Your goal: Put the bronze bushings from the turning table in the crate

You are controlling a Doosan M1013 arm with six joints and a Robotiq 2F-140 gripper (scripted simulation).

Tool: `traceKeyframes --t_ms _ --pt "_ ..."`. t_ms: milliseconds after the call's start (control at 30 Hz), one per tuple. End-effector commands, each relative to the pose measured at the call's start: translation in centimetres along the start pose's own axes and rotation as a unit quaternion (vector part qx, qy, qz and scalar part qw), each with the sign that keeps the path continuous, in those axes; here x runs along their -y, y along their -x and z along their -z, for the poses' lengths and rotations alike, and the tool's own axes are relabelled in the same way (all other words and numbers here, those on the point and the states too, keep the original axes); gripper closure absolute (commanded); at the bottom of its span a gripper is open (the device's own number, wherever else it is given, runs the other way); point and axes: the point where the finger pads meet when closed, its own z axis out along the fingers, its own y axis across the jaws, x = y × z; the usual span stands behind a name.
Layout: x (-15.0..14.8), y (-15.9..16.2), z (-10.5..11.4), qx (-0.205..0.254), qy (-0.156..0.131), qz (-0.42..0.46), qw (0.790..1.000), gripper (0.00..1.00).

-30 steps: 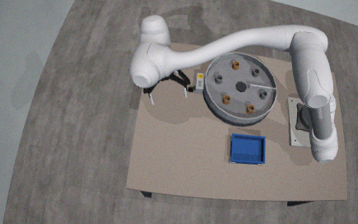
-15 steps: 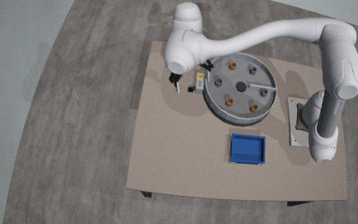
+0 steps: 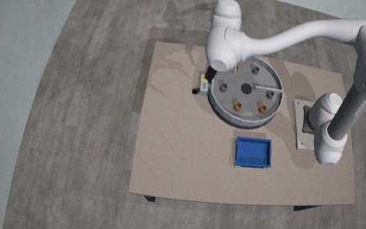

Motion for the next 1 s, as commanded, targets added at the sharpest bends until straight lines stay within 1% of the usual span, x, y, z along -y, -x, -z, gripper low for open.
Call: traceKeyframes --t_ms 0,167,233,267,500,733,800,833,967 --pt "-3.9 1.6 -0.2 -0.016 0.002 0.046 0.999 0.0" --pt "-7.5 3.6 -0.6 -0.028 0.007 0.095 0.995 0.0" --pt "-7.5 3.6 -0.6 -0.028 0.007 0.095 0.995 0.0" --pt "-9.3 4.7 -1.0 -0.034 0.01 0.119 0.992 0.0" --pt "-13.9 7.6 -2.2 -0.049 0.02 0.185 0.981 0.0" --pt "-18.5 10.7 -4.1 -0.062 0.033 0.251 0.965 0.0" --pt "-18.5 10.7 -4.1 -0.062 0.033 0.251 0.965 0.0" --pt "-20.1 11.9 -4.9 -0.066 0.038 0.276 0.958 0.0" --pt "-22.4 13.5 -6.1 -0.072 0.046 0.311 0.947 0.0"
